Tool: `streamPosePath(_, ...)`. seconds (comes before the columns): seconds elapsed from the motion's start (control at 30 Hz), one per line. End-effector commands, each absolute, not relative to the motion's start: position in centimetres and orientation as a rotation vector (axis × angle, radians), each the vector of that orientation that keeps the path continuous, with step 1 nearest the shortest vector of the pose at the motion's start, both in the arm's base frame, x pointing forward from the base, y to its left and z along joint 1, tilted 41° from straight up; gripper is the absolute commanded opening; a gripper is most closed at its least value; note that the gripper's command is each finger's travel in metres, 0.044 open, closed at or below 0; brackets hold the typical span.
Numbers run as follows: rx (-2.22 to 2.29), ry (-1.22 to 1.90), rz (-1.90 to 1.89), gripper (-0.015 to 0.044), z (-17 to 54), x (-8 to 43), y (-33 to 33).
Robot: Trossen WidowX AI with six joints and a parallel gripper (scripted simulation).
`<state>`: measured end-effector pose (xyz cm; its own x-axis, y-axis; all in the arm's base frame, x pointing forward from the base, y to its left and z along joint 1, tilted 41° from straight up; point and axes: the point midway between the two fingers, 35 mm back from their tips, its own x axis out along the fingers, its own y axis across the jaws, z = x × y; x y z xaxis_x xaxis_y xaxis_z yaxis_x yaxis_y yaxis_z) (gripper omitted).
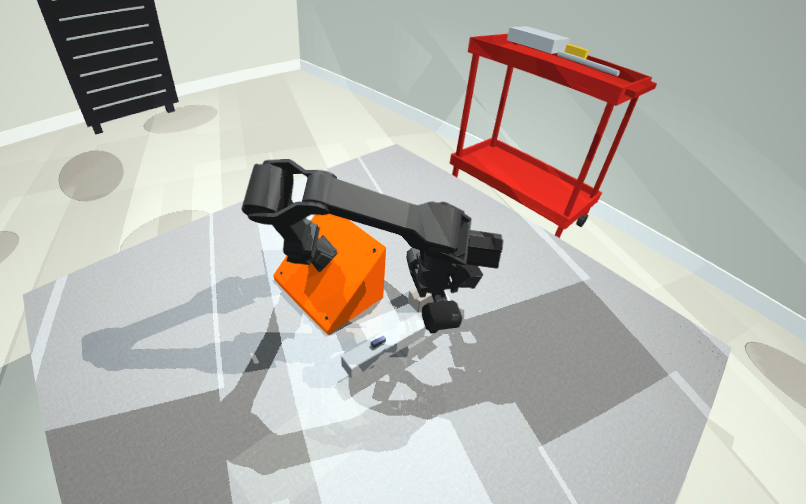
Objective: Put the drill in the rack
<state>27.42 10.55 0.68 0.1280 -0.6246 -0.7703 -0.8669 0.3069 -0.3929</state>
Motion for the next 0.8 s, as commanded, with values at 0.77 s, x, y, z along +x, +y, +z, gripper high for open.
streamPosePath(0.77,-1.753,1.593,0.727,0.044,-5.56,26.58,10.73)
